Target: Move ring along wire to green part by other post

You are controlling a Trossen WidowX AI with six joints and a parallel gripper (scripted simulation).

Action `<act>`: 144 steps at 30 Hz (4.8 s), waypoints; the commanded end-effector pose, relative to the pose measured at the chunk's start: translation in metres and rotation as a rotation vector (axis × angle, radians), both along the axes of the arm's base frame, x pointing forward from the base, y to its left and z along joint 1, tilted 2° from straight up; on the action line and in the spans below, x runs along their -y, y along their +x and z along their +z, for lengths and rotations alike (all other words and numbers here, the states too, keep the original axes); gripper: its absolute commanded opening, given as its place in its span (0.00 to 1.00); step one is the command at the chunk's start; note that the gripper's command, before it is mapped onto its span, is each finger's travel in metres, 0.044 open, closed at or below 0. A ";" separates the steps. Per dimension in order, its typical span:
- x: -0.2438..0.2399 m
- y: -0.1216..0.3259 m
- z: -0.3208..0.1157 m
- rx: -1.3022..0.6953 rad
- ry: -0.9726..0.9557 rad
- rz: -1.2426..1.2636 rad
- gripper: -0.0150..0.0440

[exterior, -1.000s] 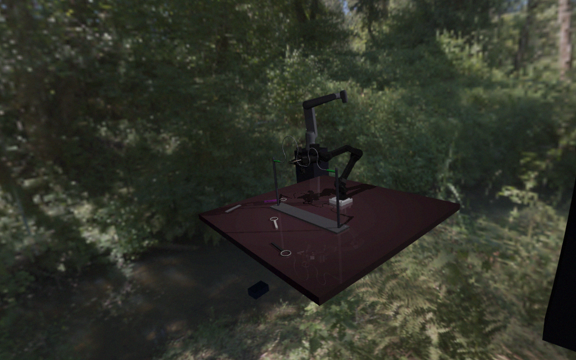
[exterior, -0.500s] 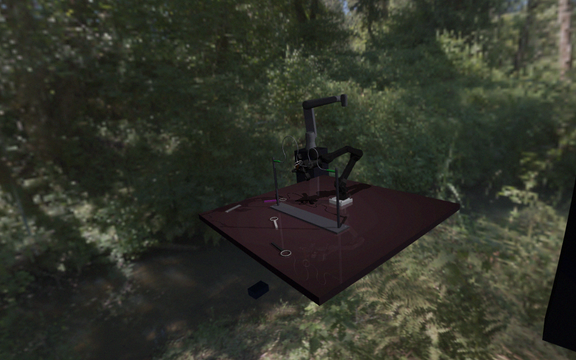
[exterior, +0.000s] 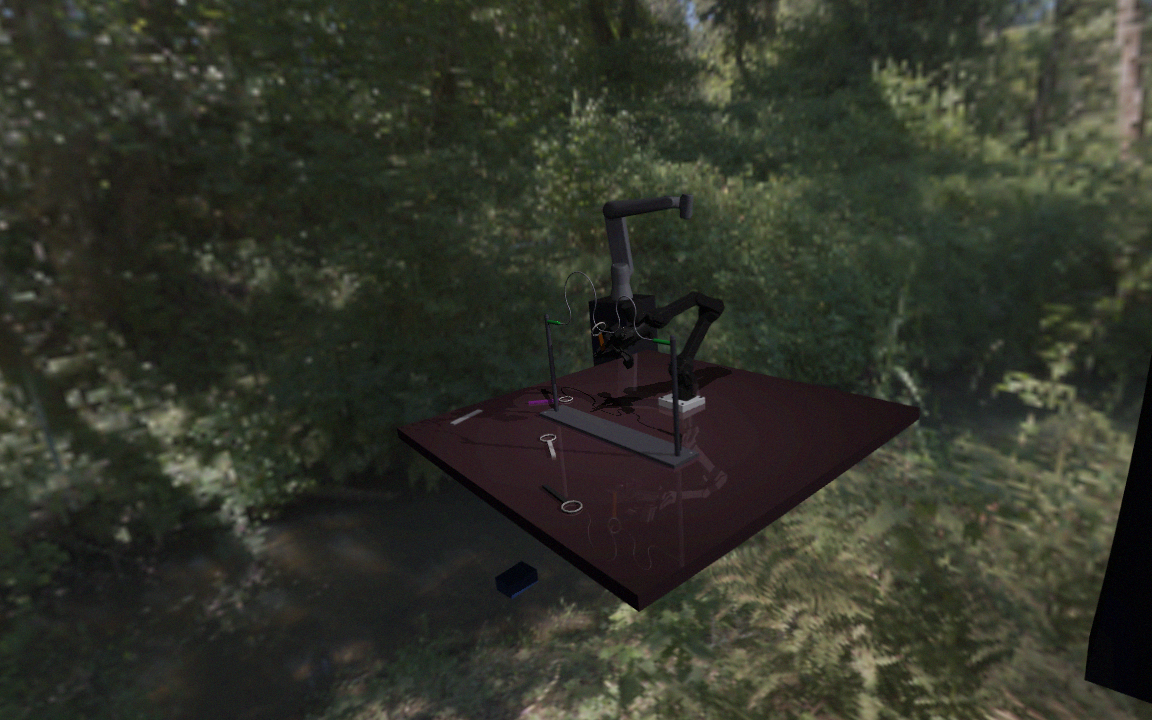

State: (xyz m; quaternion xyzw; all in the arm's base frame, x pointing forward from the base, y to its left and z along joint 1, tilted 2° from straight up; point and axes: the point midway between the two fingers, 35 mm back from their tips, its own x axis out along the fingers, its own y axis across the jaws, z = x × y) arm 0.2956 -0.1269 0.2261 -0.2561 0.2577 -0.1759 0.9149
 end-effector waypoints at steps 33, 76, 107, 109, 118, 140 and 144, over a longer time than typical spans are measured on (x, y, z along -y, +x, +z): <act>-0.091 0.010 -0.020 0.070 0.527 -0.019 0.00; -0.183 0.021 -0.003 0.129 0.991 -0.028 0.00; -0.257 0.032 0.083 0.222 1.751 -0.047 0.00; -0.260 0.033 0.091 0.228 1.800 -0.048 0.00; -0.265 0.034 0.123 0.254 2.014 -0.053 0.00; -0.257 0.034 0.182 0.294 2.346 -0.062 0.00; -0.256 0.034 0.185 0.293 2.341 -0.062 0.00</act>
